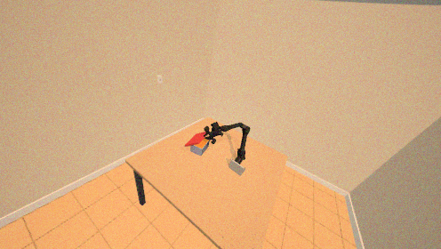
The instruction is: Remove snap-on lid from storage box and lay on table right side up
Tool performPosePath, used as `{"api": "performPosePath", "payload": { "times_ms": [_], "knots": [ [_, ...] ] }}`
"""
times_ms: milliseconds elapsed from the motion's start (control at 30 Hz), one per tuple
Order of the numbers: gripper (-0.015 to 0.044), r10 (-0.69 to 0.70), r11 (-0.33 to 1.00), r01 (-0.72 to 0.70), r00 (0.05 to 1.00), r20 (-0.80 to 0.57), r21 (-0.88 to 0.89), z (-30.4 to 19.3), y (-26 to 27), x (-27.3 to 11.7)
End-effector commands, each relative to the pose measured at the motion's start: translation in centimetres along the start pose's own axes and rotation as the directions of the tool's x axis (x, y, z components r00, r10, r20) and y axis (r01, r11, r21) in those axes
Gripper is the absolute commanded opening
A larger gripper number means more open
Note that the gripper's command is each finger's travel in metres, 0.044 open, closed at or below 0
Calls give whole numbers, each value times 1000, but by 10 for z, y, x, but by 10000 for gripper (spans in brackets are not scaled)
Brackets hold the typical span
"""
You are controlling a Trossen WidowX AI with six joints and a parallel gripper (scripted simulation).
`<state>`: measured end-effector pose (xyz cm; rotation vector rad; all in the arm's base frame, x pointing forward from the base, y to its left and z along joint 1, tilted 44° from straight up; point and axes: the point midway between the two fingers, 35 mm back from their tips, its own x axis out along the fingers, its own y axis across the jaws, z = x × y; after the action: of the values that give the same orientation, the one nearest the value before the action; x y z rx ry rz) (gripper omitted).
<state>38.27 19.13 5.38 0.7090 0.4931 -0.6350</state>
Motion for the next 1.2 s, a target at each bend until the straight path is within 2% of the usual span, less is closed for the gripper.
{"api": "performPosePath", "payload": {
  "times_ms": [0,1167],
  "knots": [
    [0,5,1000,-5,1000,3,3,-8,2,-1],
    [0,6,1000,-6,1000,-1,7,-78,-2,-8]
  ]
}}
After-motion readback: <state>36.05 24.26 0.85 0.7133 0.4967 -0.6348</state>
